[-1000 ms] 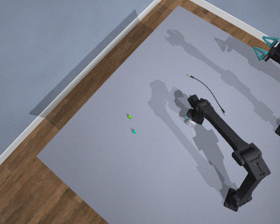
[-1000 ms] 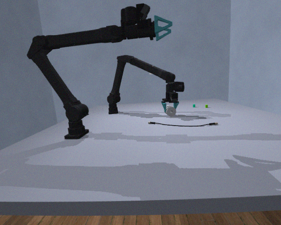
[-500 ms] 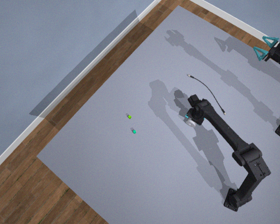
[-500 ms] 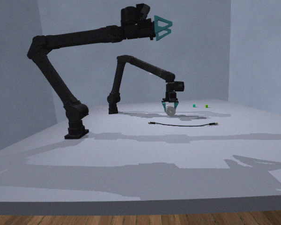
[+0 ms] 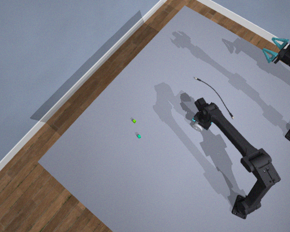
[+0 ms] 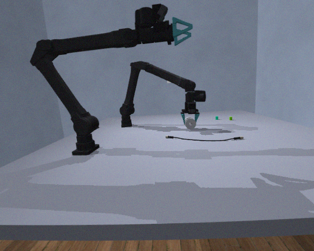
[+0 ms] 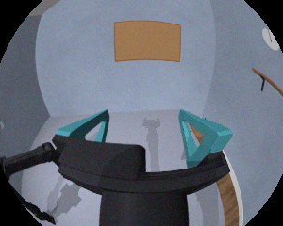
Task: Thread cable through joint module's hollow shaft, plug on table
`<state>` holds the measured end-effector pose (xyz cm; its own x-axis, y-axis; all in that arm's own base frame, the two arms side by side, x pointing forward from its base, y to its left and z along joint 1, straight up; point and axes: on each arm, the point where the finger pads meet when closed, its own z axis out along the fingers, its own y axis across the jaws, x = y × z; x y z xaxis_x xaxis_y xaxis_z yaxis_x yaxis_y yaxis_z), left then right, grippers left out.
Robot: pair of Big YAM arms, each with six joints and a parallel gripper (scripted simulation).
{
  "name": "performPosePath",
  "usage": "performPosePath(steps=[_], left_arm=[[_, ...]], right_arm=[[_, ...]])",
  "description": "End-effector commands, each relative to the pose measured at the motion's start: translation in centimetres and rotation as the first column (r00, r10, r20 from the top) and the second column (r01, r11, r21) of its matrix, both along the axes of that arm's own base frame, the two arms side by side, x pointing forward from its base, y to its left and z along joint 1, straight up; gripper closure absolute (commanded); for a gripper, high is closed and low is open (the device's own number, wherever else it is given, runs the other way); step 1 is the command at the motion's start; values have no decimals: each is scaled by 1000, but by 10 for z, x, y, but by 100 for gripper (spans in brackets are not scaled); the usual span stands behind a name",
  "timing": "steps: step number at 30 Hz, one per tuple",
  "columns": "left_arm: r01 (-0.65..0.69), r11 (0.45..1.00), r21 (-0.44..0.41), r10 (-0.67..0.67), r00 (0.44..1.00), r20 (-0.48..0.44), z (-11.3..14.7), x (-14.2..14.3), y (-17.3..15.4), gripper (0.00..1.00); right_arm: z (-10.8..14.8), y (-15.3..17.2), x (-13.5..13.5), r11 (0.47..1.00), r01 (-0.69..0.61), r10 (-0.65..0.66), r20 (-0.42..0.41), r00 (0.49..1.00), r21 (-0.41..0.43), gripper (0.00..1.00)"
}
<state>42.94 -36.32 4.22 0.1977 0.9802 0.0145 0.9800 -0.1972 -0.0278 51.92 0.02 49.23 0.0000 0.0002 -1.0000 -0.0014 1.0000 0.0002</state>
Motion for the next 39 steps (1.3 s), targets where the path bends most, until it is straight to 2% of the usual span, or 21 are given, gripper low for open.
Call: performPosePath(steps=[1, 39], left_arm=[[16, 995, -98, -5, 994, 112, 74, 31, -23, 30], [13, 996, -94, -2, 993, 116, 74, 33, -20, 30]], right_arm=[[41, -4, 2, 1000, 8, -9, 69, 998, 3, 0], [41, -4, 2, 1000, 8, -9, 69, 998, 3, 0]])
